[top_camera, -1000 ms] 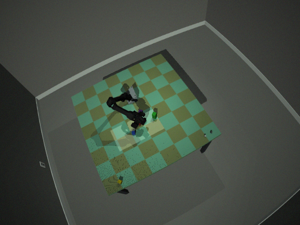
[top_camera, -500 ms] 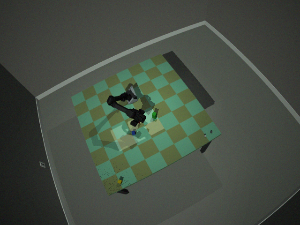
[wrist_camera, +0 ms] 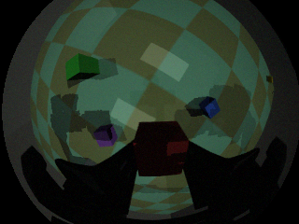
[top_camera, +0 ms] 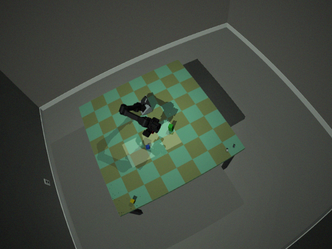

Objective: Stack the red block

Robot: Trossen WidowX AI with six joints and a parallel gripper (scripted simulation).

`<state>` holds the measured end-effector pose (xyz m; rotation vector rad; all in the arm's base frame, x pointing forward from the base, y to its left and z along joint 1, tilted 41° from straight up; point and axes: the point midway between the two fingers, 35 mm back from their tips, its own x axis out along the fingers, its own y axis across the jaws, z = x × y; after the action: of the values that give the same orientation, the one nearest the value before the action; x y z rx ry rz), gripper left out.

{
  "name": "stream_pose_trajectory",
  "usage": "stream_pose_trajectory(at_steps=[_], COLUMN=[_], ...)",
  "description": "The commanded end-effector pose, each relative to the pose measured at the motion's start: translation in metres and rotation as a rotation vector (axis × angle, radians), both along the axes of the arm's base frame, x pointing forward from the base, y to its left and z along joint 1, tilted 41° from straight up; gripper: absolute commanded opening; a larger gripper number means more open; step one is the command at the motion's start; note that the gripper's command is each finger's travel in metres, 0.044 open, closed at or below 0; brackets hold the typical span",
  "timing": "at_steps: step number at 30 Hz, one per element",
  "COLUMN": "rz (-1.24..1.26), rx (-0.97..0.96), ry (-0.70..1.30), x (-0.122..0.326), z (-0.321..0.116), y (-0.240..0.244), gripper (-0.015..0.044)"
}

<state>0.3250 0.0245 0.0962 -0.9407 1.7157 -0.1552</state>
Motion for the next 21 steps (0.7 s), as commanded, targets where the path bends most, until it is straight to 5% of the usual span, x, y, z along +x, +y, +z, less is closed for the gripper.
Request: stream_pose_trajectory(at_steps=[1, 21], rz=[-0.001, -0.005], rx=[0.0, 0.016], ry=[0.0, -0.003], x=[0.0, 0.02], z=[0.0, -0.052], y=[0.0, 0.074], gripper=[0.0, 0.0])
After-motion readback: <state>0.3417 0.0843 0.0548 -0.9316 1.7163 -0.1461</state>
